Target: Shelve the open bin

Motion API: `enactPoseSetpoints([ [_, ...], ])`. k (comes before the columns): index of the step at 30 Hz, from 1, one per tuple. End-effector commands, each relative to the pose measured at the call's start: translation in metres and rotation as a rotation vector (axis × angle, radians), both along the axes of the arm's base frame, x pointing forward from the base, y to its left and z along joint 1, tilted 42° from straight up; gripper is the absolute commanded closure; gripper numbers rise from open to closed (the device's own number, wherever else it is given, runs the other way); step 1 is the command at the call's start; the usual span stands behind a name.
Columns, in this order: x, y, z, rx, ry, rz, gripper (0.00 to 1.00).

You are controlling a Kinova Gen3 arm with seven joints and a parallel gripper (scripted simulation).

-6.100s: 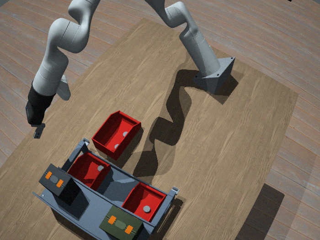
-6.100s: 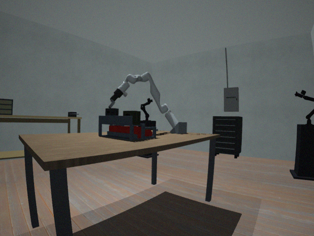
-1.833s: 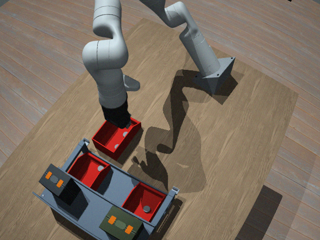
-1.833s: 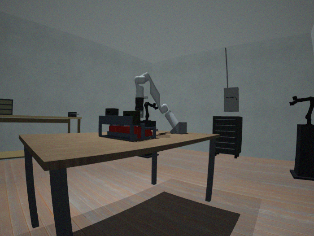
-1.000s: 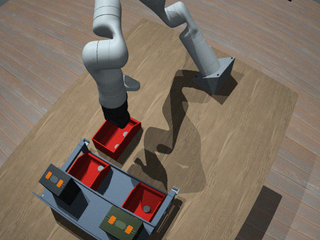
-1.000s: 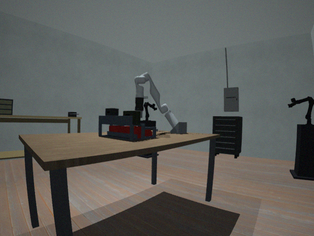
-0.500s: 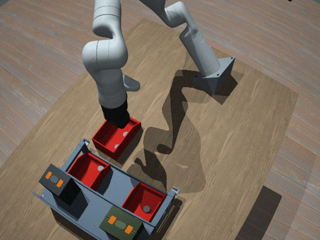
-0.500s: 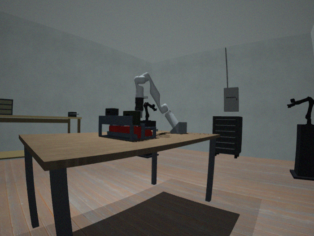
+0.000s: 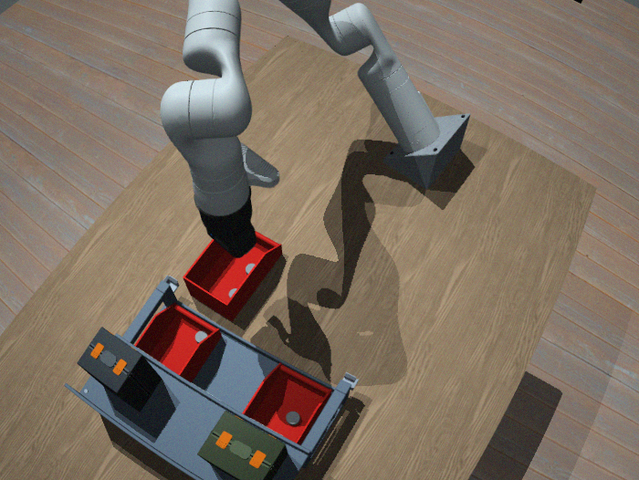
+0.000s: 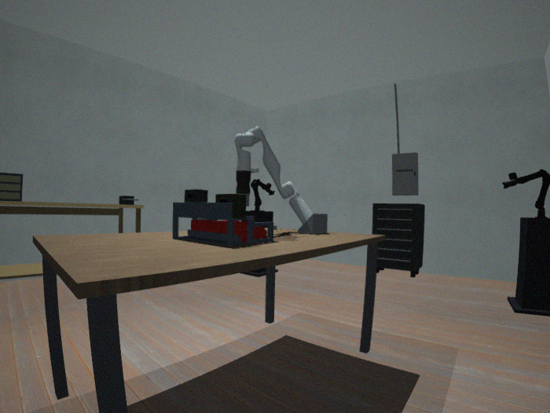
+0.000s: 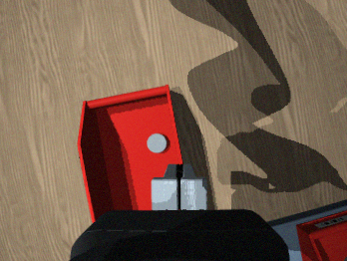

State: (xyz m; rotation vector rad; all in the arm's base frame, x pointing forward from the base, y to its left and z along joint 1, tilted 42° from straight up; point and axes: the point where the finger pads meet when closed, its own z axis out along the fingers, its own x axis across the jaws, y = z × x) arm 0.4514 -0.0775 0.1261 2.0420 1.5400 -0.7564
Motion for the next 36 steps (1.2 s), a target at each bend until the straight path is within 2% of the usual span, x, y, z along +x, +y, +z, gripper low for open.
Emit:
enactPoseSetpoints([
  [1, 0.0007, 0.0015, 0.0008, -0.005, -0.025, -0.022, 1.0],
  [5, 0.0007, 0.0015, 0.0009, -0.011, -0.052, -0.052, 1.0],
  [19, 0.0007, 0.0014, 0.0009, -0.068, -0.31, -0.341, 1.0],
  [21, 0.0007, 0.0014, 0.0009, -0.068, -0.31, -0.341, 1.0],
  [36, 0.0007, 0.0012, 0.0009, -0.151, -0.692, -0.768, 1.0],
])
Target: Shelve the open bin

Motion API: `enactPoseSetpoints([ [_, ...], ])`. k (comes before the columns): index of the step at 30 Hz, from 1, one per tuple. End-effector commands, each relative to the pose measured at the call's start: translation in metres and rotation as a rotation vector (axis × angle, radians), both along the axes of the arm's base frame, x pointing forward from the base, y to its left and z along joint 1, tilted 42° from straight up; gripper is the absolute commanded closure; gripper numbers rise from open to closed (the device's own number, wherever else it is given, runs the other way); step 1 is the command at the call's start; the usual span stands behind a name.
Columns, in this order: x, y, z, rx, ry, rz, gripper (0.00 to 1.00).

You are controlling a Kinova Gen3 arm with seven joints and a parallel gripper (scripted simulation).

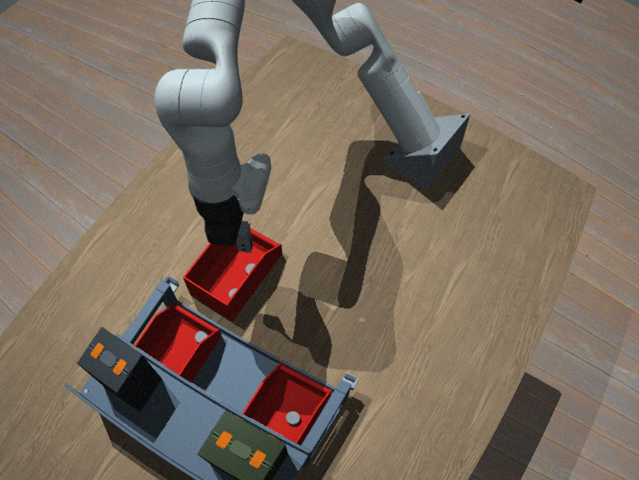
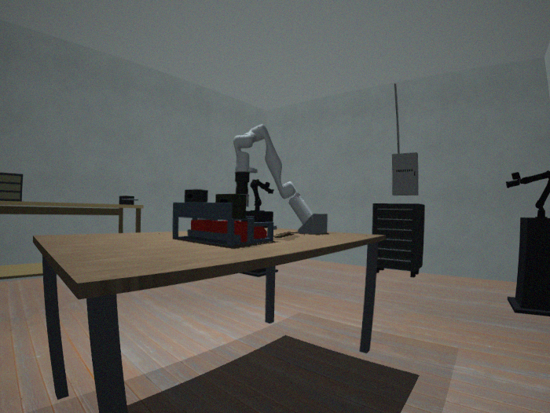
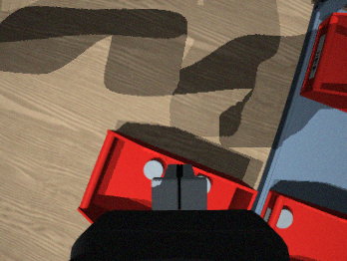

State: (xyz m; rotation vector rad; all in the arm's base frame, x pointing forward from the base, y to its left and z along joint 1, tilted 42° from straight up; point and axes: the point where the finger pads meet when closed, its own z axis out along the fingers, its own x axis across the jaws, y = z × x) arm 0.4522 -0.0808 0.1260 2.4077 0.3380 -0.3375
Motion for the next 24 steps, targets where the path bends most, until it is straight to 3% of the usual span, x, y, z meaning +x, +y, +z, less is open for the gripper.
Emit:
enactPoseSetpoints([
  [1, 0.0, 0.0045, 0.001, -0.01, -0.029, -0.018, 1.0],
  [2, 0.0, 0.0045, 0.001, -0.01, -0.029, -0.018, 1.0],
  [17, -0.0002, 0.0044, 0.0009, -0.105, -0.455, -0.497, 1.0],
  [19, -0.0002, 0.0044, 0.0009, -0.105, -0.455, -0.497, 1.0],
  [24, -0.0002, 0.0044, 0.001, -0.136, -0.595, -0.654, 1.0],
])
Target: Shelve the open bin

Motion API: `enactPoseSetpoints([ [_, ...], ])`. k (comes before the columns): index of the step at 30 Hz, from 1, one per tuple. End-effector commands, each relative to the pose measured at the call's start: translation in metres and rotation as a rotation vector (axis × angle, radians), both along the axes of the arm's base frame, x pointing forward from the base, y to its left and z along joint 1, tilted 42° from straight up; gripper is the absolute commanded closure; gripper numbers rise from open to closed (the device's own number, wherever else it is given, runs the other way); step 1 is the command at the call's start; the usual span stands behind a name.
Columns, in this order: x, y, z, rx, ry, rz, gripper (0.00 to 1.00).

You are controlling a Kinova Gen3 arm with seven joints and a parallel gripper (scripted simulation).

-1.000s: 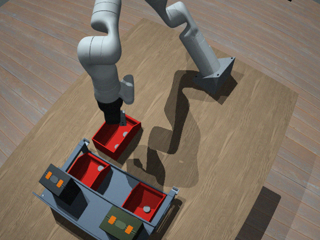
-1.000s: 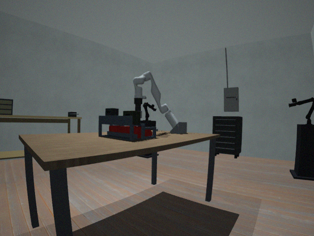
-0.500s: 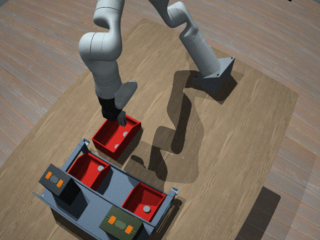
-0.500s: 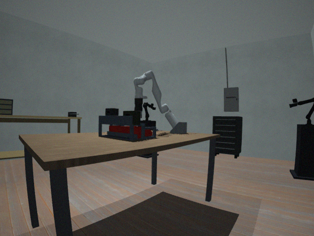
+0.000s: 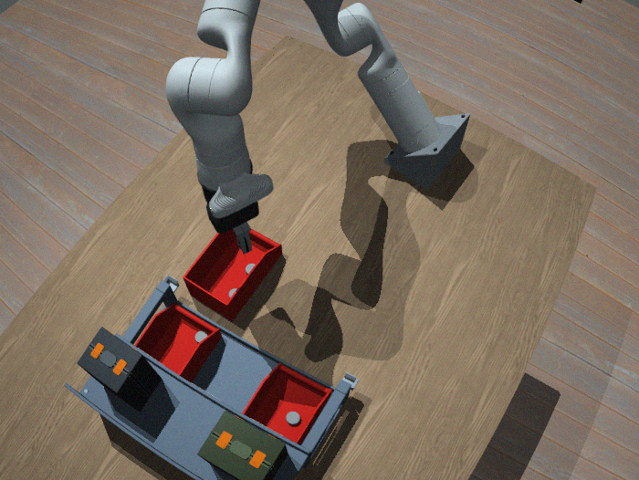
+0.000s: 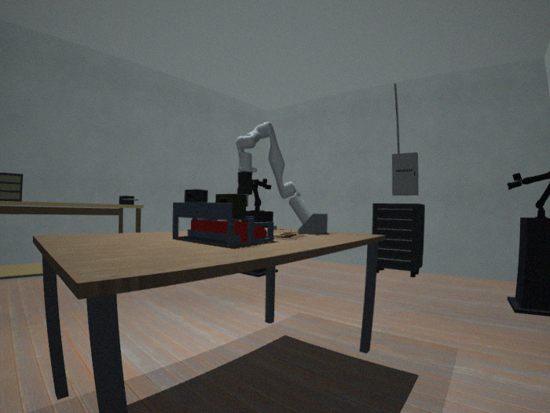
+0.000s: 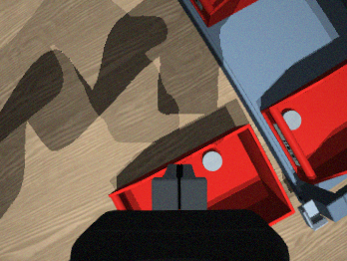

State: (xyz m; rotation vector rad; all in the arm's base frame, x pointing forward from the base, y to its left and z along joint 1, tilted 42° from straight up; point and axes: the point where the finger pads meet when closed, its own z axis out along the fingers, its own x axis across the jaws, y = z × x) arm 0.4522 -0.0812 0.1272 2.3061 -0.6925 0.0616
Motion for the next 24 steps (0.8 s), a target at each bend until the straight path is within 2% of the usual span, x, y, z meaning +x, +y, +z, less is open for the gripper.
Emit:
enactPoseSetpoints([
  [1, -0.0003, 0.0048, -0.0003, -0.019, -0.053, -0.048, 1.0],
  [10, -0.0004, 0.0048, -0.0005, -0.07, -0.283, -0.307, 1.0],
  [12, -0.0004, 0.0048, -0.0005, -0.07, -0.283, -0.307, 1.0],
  [24, -0.0006, 0.0048, -0.0005, -0.123, -0.525, -0.58, 1.0],
])
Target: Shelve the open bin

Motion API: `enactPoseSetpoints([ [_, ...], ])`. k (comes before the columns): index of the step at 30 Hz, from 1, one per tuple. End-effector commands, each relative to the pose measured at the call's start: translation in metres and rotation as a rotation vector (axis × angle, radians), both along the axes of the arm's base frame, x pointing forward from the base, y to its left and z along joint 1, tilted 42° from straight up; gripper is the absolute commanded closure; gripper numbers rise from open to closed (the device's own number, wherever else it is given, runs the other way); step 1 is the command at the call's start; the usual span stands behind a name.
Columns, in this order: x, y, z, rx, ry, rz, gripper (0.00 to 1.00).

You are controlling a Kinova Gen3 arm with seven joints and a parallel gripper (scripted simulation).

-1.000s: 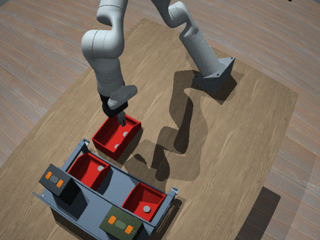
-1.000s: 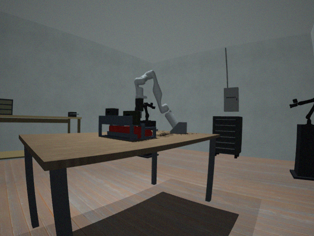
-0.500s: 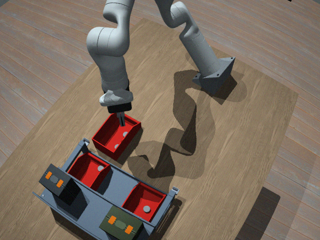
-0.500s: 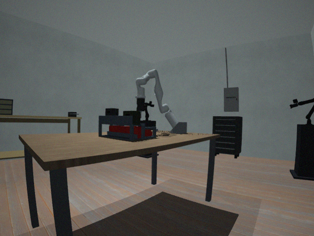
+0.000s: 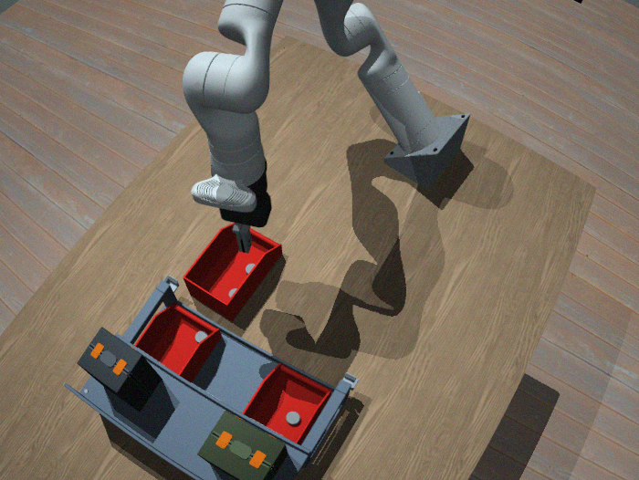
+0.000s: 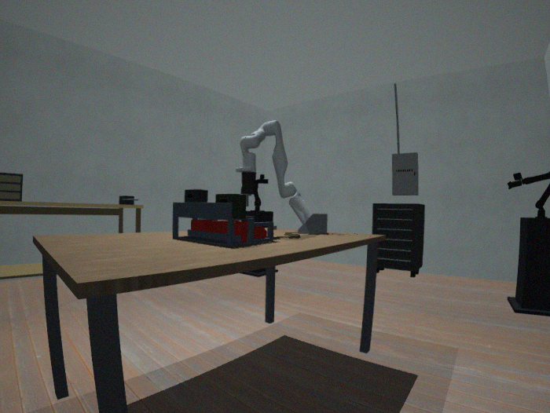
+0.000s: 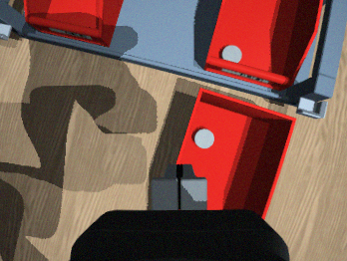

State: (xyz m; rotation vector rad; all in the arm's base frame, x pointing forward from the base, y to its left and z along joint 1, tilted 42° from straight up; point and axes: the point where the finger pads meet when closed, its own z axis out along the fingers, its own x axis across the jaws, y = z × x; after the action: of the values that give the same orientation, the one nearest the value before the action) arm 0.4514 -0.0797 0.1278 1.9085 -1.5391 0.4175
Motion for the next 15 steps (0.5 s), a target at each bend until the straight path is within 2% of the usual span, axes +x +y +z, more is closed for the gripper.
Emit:
enactPoseSetpoints([
  [1, 0.0002, 0.0033, -0.0011, -0.014, -0.029, -0.026, 1.0],
  [15, 0.0001, 0.0033, -0.0013, -0.044, -0.164, -0.179, 1.0],
])
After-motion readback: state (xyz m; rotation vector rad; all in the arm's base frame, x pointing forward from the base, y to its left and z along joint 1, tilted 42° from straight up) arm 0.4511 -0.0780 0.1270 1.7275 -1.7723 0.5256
